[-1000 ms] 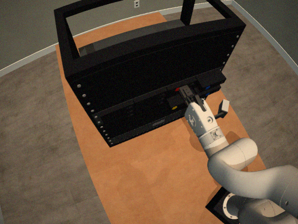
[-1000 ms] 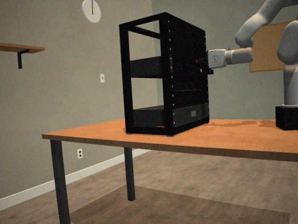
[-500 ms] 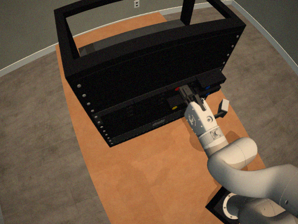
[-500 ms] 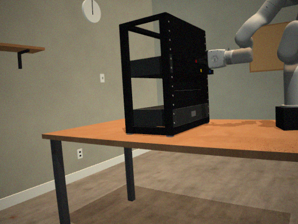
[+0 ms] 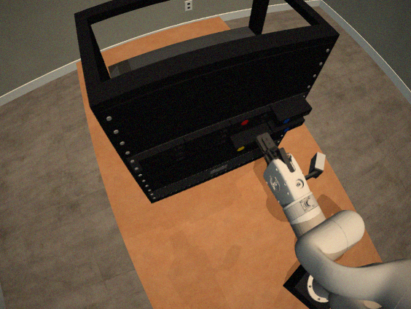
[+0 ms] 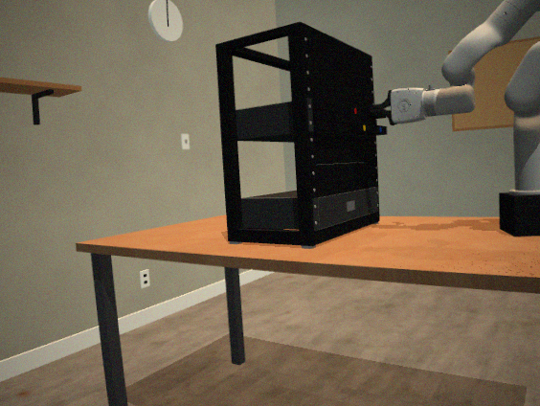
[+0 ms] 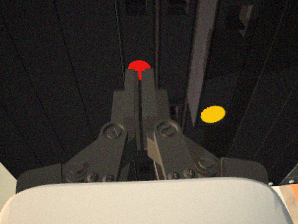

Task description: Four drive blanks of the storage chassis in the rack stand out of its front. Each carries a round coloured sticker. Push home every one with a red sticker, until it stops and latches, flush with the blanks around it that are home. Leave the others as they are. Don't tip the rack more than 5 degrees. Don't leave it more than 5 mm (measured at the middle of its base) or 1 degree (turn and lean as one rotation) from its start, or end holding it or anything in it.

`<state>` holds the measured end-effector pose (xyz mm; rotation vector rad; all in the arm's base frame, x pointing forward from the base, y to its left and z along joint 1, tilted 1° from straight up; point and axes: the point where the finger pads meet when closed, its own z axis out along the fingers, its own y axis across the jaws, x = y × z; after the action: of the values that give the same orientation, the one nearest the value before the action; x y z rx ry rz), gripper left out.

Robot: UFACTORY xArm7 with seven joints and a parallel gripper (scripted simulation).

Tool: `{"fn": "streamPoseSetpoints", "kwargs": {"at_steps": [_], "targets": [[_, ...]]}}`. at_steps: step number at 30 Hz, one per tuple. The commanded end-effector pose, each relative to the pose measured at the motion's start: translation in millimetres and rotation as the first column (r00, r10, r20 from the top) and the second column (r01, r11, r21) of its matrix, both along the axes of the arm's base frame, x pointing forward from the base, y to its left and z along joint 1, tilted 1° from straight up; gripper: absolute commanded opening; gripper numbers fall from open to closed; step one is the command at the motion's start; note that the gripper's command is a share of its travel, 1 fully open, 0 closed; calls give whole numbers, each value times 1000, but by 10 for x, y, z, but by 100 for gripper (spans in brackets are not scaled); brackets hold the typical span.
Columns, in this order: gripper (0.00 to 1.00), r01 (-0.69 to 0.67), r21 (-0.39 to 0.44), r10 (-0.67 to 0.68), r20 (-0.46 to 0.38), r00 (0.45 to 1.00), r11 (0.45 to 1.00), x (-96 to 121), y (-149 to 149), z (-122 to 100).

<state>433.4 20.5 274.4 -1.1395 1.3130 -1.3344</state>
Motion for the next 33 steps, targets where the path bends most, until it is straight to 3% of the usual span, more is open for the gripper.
{"fn": "streamPoseSetpoints", "kwargs": {"at_steps": [1,9,21,33], "targets": [[0,0,0,0,0,1000,1000,-263,50,33],[0,0,0,0,0,1000,1000,-453,79,32],[0,0,0,0,0,1000,1000,-550,95,31],[0,0,0,0,0,1000,1000,-992,165,25]]}}
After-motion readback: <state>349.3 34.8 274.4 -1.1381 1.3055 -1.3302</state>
